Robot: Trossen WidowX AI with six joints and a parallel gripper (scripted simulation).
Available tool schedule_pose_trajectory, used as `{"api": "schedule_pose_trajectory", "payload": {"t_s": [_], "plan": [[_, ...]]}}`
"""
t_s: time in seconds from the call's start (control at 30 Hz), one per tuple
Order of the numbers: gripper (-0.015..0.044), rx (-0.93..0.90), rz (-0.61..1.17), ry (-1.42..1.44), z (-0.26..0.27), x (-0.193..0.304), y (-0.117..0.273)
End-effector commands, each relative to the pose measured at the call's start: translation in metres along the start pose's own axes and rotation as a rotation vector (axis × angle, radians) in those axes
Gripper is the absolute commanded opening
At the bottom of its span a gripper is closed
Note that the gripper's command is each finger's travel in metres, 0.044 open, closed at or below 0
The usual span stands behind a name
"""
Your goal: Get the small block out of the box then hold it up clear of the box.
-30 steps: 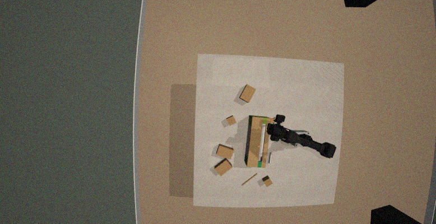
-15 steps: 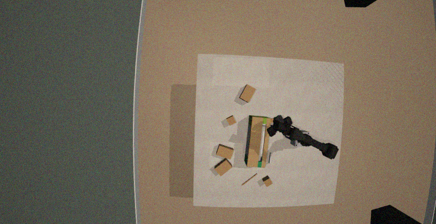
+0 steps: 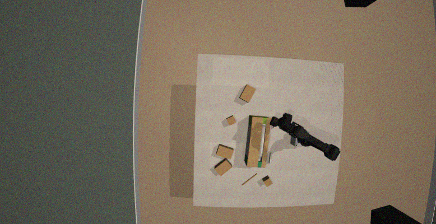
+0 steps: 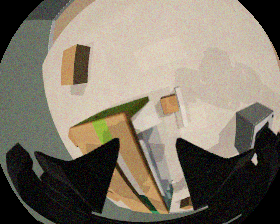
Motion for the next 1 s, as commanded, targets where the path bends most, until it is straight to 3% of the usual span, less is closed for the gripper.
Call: {"api": "schedule_pose_trajectory", "payload": {"t_s": [0.0, 0.2, 0.8, 0.87, 0.97], "plan": [[0.0285, -0.063, 0.115, -0.93, -0.013, -0.013, 0.007], [0.0285, -0.056, 0.155, -1.242, -0.017, -0.016, 0.009], [0.0285, -0.056, 0.156, -1.248, -0.017, -0.016, 0.009], [0.0285, -0.056, 0.156, -1.248, -0.017, -0.017, -0.002], [0.0285, -0.056, 0.156, -1.248, -0.026, -0.018, -0.048]]}}
Point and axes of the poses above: the point midway between the two fingers, 35 mm back from their tips, its own y axis back along the fingers, its own z axis across the jaws, x = y × z, the point moved 9 cm from there along y, back along the fingers, and after that the axes turned 4 degrees about y, right-handed, at the moved point
